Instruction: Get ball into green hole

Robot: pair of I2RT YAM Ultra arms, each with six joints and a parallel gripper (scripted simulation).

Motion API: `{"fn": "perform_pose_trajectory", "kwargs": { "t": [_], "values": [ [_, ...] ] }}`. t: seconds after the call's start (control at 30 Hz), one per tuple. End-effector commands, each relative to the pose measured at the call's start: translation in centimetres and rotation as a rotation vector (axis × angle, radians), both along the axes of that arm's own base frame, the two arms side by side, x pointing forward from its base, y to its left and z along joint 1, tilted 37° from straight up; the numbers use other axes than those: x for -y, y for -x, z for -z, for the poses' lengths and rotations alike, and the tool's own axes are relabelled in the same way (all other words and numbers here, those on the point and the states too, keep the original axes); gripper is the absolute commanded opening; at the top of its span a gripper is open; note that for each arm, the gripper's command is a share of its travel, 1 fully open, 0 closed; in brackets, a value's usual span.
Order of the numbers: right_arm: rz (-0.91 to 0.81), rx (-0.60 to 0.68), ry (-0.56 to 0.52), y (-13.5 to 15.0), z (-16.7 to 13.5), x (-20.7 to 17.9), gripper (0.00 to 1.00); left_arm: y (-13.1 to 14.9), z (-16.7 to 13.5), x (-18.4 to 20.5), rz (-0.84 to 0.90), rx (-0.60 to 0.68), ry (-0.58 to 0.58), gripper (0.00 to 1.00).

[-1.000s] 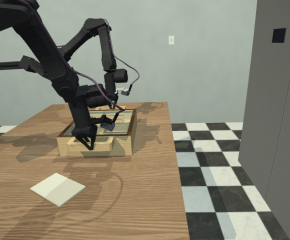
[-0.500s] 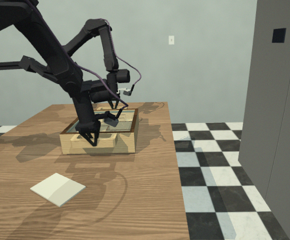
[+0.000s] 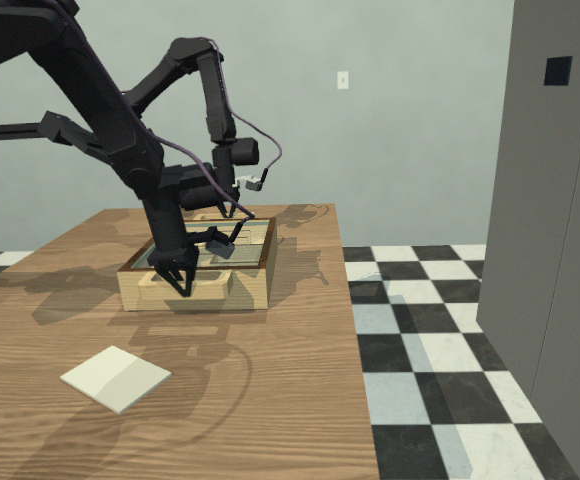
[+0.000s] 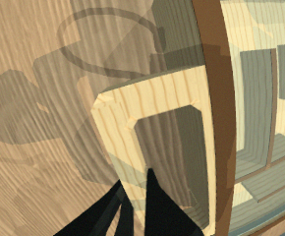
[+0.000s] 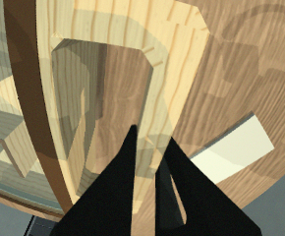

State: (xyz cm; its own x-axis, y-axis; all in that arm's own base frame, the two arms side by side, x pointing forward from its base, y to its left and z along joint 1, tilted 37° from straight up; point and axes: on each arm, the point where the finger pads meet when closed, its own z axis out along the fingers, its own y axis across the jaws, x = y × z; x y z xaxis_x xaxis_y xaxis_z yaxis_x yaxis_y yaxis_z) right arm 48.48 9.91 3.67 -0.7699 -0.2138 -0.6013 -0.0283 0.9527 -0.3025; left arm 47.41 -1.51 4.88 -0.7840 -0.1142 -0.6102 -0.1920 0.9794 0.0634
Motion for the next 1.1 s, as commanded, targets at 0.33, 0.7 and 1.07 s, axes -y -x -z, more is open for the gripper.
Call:
{"fn": "perform_pose_trajectory", "kwargs": {
  "t": [0.33, 0.7, 1.07],
  "values": [
    [0.059, 0.080, 0.022, -1.5, -4.3, 2.6, 0.00, 3.0, 2.4, -5.4, -0.145, -0.117, -0.124, 0.00],
    [0.100, 0.070, 0.057, -0.7, -4.4, 2.5, 0.00, 2.7, 2.9, -5.3, -0.103, -0.105, -0.095, 0.00],
    [0.106, 0.066, 0.051, -0.8, -4.8, 2.6, 0.00, 2.7, 2.6, -5.1, -0.109, -0.103, -0.101, 0.00]
  ]
}}
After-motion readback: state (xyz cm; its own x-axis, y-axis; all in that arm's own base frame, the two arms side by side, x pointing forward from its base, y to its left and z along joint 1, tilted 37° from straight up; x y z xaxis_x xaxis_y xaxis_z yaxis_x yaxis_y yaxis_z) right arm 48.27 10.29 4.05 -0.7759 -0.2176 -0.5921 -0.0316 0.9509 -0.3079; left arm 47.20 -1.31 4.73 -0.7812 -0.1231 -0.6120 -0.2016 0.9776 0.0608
